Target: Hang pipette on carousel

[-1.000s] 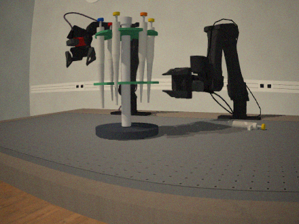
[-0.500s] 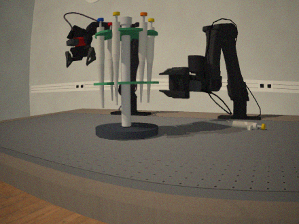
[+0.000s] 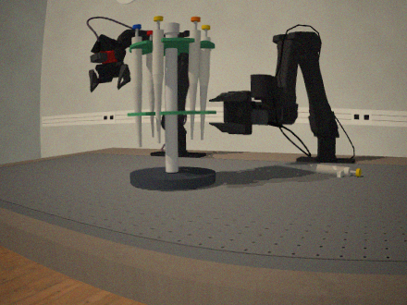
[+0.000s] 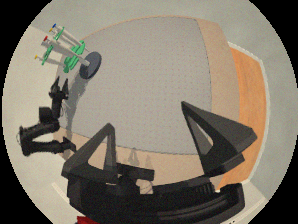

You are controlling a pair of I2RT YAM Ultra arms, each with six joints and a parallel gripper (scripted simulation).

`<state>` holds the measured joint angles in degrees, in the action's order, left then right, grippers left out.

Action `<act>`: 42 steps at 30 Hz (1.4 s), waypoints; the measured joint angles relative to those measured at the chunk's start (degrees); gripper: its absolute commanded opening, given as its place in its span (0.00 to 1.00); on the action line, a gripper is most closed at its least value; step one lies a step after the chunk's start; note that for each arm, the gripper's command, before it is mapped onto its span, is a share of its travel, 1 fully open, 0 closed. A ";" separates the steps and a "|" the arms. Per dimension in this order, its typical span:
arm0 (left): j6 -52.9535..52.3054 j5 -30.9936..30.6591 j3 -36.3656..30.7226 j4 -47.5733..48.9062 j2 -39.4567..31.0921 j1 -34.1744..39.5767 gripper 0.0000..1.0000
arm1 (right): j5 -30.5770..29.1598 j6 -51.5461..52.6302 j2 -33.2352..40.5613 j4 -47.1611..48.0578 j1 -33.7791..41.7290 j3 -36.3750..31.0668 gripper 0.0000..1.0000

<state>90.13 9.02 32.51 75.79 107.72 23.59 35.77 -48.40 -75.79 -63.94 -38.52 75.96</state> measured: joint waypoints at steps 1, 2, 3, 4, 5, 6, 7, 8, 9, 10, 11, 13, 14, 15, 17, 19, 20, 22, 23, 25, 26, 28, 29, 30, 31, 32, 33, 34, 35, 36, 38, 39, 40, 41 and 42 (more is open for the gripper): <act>0.00 -0.04 0.35 -0.15 0.22 -0.04 0.49 | 0.00 0.00 0.00 0.00 0.00 0.00 1.00; 0.00 -0.09 0.59 -0.26 0.37 -0.09 0.49 | 0.00 0.00 0.00 0.00 0.00 0.00 1.00; 0.00 -0.11 0.74 -0.35 0.46 -0.11 0.49 | 0.00 0.00 0.00 0.00 0.00 0.00 1.00; 0.00 -0.11 0.94 -0.46 0.59 -0.13 0.49 | 0.00 0.00 0.00 0.00 0.00 0.00 1.00; 0.00 -0.15 1.22 -0.59 0.76 -0.15 0.49 | 0.00 0.00 0.00 0.00 0.00 0.00 1.00; 0.00 -0.22 1.57 -0.72 0.96 -0.20 0.49 | 0.00 0.00 0.00 0.00 0.00 0.00 1.00; 0.00 -0.26 1.95 -0.87 1.20 -0.24 0.49 | 0.00 0.00 0.00 0.00 0.00 0.00 1.00; 0.00 -0.31 2.36 -1.01 1.44 -0.28 0.49 | 0.00 0.00 0.00 0.00 0.00 0.00 1.00; 0.00 -0.35 2.75 -1.16 1.68 -0.33 0.49 | 0.00 0.00 0.00 0.00 0.00 0.00 1.00; 0.00 -0.42 3.15 -1.31 1.92 -0.39 0.49 | 0.00 0.00 0.00 0.00 0.00 0.00 1.00; 0.00 -0.46 3.56 -1.46 2.16 -0.44 0.49 | 0.00 0.00 0.00 0.00 0.00 0.00 1.00; 0.00 -0.55 4.37 -1.77 2.62 -0.52 0.49 | 0.00 0.00 0.00 0.00 0.00 0.00 1.00; 0.00 -0.59 4.76 -1.92 2.86 -0.57 0.49 | 0.00 0.00 0.00 0.00 0.00 0.00 1.00; 0.00 -0.63 5.16 -2.08 3.10 -0.61 0.49 | 0.00 0.00 0.00 0.00 0.00 0.00 1.00; 0.00 -0.72 5.97 -2.40 3.58 -0.70 0.49 | 0.00 0.00 0.00 0.00 0.00 0.00 1.00; 0.00 -0.79 6.58 -2.69 3.93 -0.76 0.49 | 0.00 0.00 0.00 0.00 0.00 0.00 1.00; 0.00 -0.81 6.73 -2.80 4.02 -0.79 0.49 | 0.00 0.00 0.00 0.00 0.00 0.00 1.00; 0.00 -0.83 7.23 -3.06 4.33 -0.83 0.49 | 0.00 0.00 0.00 0.00 0.00 0.00 1.00; 0.00 -0.87 7.58 -3.21 4.52 -0.87 0.49 | 0.00 0.00 0.00 0.00 0.00 0.00 1.00; 0.00 -0.92 8.09 -3.43 4.81 -0.92 0.49 | 0.00 0.00 0.00 0.00 0.00 0.00 1.00; 0.00 -0.92 8.07 -3.41 4.79 -0.90 0.49 | 0.00 0.00 0.00 0.00 0.00 0.00 1.00; 0.00 -0.92 8.07 -3.41 4.81 -0.92 0.49 | 0.00 0.00 0.00 0.00 0.00 0.00 1.00; 0.00 -0.92 8.07 -3.41 4.79 -0.90 0.49 | 0.00 0.00 0.00 0.00 0.00 0.00 1.00; 0.00 -0.92 8.07 -3.41 4.79 -0.90 0.00 | 0.00 0.00 0.00 0.00 0.00 0.00 1.00; 0.00 -0.92 8.07 -3.45 4.79 -0.92 0.00 | 0.00 0.00 0.00 0.00 0.00 0.00 1.00; 0.00 -0.92 8.07 -3.52 4.79 -0.90 0.00 | 0.00 0.00 0.00 0.00 0.00 0.00 1.00; 0.00 -0.92 8.07 -3.61 4.79 -0.92 0.00 | 0.00 0.00 0.00 0.00 0.00 0.00 1.00; -0.02 -0.92 8.11 -3.65 4.79 -0.92 0.00 | 0.00 0.00 0.00 0.00 0.00 0.00 1.00; -0.02 -0.90 8.13 -3.65 4.79 -0.90 0.00 | 0.00 0.00 0.00 0.00 0.00 0.00 1.00; -0.02 -0.92 8.11 -3.65 4.79 -0.90 0.00 | 0.00 0.00 0.00 0.00 0.00 0.00 1.00; -0.02 -0.90 8.11 -3.65 4.79 -0.90 0.00 | 0.00 0.00 0.00 0.00 0.00 0.00 1.00; -0.02 -0.90 8.11 -3.65 4.79 -0.90 0.00 | 0.00 0.00 0.00 0.00 0.00 0.00 1.00; -0.02 -0.90 8.11 -3.65 4.79 -0.90 0.00 | 0.00 0.00 0.00 0.00 0.00 0.00 1.00; -0.02 -0.90 8.11 -3.65 4.79 -0.90 0.00 | 0.00 0.00 0.00 0.00 0.00 0.00 1.00; -0.02 -0.90 8.11 -3.65 4.79 -0.90 0.00 | 0.00 0.00 0.00 0.00 0.00 0.00 1.00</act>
